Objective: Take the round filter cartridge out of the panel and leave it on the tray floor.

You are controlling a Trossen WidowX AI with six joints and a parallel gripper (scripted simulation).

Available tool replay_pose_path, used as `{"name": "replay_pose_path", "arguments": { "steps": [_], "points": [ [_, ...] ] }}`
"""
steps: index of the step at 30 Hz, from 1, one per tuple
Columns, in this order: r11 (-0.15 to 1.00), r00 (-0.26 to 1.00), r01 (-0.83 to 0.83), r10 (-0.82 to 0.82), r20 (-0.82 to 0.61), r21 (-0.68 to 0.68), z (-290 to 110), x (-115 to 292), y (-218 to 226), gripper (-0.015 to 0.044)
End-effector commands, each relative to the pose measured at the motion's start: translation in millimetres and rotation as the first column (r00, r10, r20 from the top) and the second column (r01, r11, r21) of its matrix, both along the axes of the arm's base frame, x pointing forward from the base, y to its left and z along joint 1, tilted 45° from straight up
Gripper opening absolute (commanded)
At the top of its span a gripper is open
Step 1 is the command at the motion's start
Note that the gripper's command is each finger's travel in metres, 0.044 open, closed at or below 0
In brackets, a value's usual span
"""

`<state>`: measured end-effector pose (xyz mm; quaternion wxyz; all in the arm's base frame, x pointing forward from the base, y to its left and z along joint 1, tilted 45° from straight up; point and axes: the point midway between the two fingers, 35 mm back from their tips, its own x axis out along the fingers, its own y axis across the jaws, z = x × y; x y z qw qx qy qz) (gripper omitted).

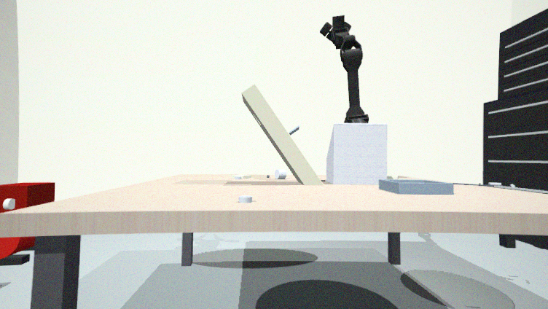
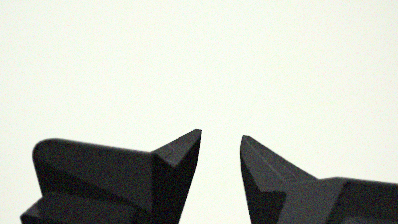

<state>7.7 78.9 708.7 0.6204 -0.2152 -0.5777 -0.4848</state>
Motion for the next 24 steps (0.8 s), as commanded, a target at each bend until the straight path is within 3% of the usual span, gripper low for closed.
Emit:
{"name": "replay_pose_path", "arguments": {
  "steps": [1, 6, 12, 17, 24],
  "points": [
    [0.991, 0.995, -0.095, 0.091, 0.046, 0.095, -6, -19, -49, 0.0109],
    [0.941, 0.965, -0.257, 0.239, 0.104, 0.220, -22, -25, -115, 0.0109],
    [0.832, 0.910, -0.415, 0.375, 0.177, 0.367, -52, -5, -191, 0.0109],
    [0.704, 0.859, -0.508, 0.458, 0.228, 0.497, -89, 36, -247, 0.0109],
    [0.474, 0.795, -0.551, 0.548, 0.259, 0.687, -162, 122, -295, 0.0109]
  ]
}}
